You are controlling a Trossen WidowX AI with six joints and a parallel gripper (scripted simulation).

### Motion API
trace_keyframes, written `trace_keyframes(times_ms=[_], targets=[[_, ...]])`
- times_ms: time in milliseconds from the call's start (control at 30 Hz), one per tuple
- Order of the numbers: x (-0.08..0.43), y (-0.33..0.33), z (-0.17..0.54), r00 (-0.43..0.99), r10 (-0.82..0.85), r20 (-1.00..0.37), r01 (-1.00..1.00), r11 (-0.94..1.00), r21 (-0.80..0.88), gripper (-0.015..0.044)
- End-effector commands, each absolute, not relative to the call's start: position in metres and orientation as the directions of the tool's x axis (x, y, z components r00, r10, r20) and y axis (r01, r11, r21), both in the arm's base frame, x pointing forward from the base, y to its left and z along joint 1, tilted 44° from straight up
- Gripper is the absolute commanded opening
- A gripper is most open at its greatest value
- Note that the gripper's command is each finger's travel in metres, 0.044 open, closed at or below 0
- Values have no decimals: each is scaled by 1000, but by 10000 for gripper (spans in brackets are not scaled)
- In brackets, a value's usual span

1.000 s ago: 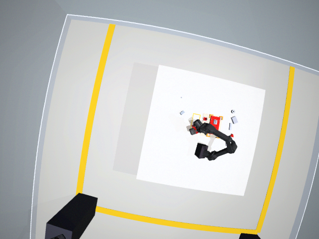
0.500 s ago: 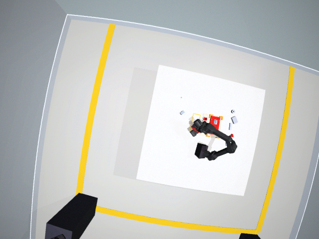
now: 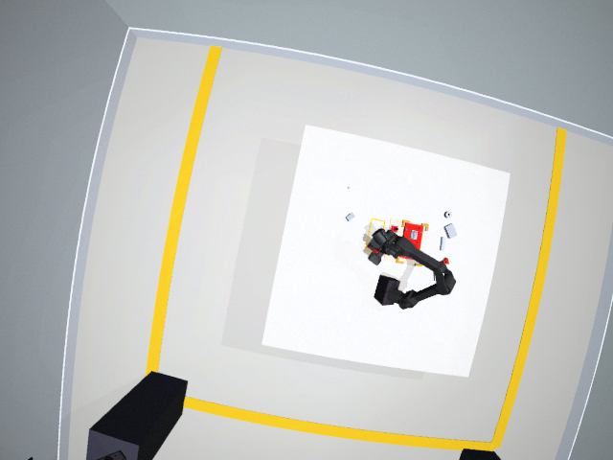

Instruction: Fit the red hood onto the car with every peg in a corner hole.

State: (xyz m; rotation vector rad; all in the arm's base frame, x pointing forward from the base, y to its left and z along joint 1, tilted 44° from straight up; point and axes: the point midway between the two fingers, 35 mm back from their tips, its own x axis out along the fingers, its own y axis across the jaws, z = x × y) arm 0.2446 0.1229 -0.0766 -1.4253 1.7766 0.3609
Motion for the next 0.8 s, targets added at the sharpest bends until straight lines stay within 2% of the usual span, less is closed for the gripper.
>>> trace_keyframes(times_ms=[0,400,767], targets=[[247,124,-76,-26,-680,-733,-945,256,-204,0],[249,124,-75,-27,-680,-733,-994,97,-53,0],[251,105,-97,-26,-680,-733,-994,94,-52,0]])
